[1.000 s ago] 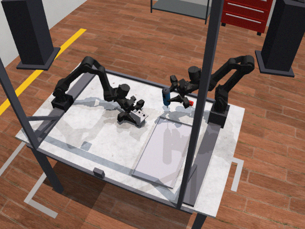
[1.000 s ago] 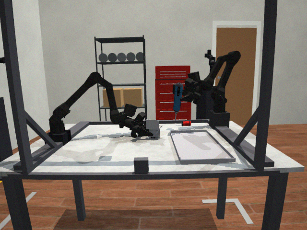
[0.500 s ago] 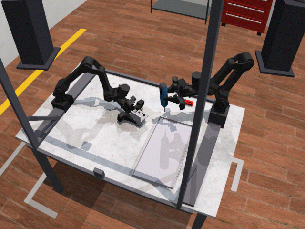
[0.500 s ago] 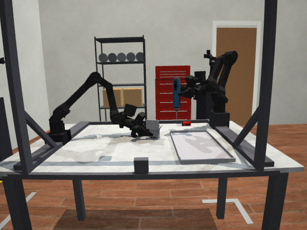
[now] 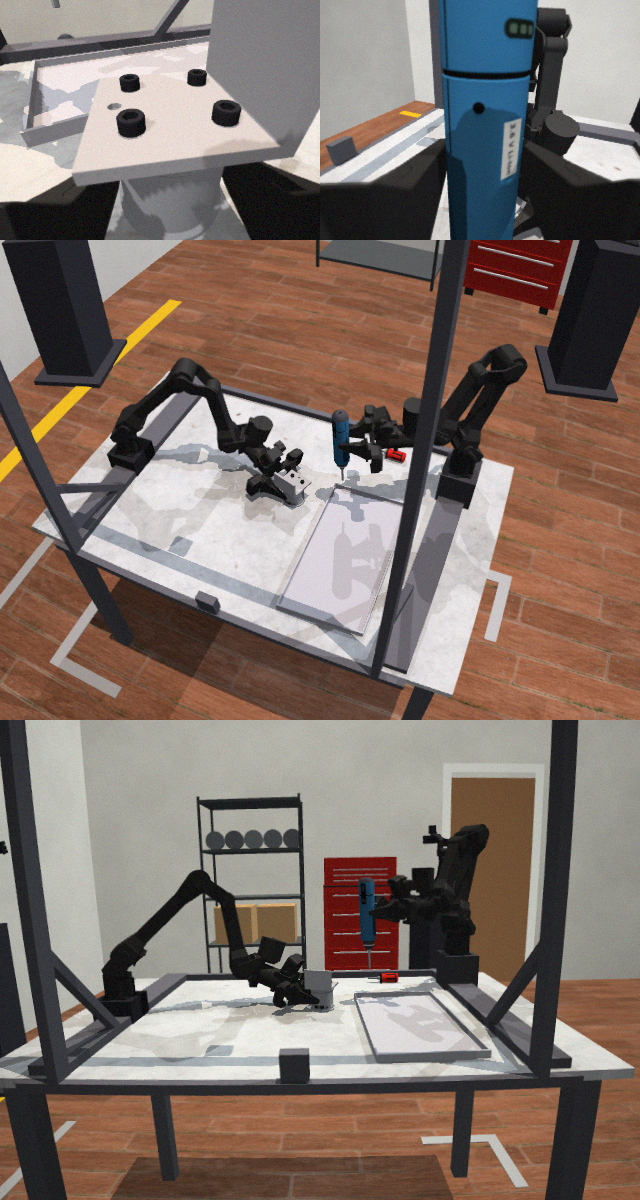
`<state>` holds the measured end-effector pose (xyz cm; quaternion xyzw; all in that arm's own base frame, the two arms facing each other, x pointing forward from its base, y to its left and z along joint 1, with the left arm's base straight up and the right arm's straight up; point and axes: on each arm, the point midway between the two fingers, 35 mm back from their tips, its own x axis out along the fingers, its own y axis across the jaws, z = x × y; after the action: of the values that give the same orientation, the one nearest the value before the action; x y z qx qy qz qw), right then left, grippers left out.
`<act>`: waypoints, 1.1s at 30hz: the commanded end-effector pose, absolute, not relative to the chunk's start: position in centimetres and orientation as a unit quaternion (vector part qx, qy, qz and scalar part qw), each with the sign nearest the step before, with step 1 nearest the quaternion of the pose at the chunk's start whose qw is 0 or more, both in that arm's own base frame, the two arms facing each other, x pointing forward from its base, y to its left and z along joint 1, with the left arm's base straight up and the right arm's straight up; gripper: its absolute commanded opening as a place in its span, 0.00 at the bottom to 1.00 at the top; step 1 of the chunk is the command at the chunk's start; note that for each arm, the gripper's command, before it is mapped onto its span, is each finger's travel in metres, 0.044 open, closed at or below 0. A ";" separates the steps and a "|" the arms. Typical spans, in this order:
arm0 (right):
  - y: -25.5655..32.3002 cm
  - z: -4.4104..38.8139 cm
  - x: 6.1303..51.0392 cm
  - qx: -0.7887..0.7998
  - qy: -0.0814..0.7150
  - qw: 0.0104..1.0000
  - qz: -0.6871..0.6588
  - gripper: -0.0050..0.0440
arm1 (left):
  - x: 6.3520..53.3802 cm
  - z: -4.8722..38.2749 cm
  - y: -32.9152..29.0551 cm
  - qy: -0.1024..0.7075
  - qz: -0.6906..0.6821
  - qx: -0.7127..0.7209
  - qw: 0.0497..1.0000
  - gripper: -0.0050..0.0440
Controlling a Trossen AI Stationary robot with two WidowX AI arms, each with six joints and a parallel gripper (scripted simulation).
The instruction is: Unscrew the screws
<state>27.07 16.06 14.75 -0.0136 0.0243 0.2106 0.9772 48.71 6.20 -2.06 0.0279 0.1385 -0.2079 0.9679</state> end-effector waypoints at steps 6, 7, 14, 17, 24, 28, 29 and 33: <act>16.3 17.1 27.6 0.009 -0.009 0.980 0.199 0.43 | 49.2 -0.6 6.3 0.123 -0.208 0.037 0.970 0.60; 16.3 17.1 27.6 0.009 -0.009 0.980 0.199 0.43 | 49.2 -0.6 6.3 0.123 -0.208 0.037 0.970 0.60; 16.4 18.2 27.8 0.010 -0.012 0.980 0.199 0.43 | 49.2 -0.6 6.3 0.123 -0.208 0.037 0.970 0.60; 16.4 18.2 27.8 0.010 -0.012 0.980 0.199 0.43 | 49.2 -0.6 6.3 0.123 -0.208 0.037 0.970 0.60; 16.6 17.8 28.4 0.008 -0.007 0.980 0.200 0.43 | 49.2 -0.6 6.3 0.123 -0.208 0.037 0.970 0.60; 17.1 17.6 29.4 0.008 -0.007 0.980 0.200 0.43 | 49.2 -0.6 6.3 0.123 -0.208 0.037 0.970 0.60; 17.2 17.6 29.8 0.007 -0.007 0.980 0.200 0.43 | 49.2 -0.6 6.3 0.123 -0.208 0.037 0.970 0.60; 17.7 17.2 30.7 0.013 -0.017 0.980 0.199 0.43 | 49.2 -0.6 6.3 0.123 -0.208 0.037 0.970 0.60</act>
<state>29.19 16.94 15.46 -0.0077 0.0184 0.1989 0.9798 48.71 6.20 -2.06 0.0279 0.1385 -0.2079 0.9679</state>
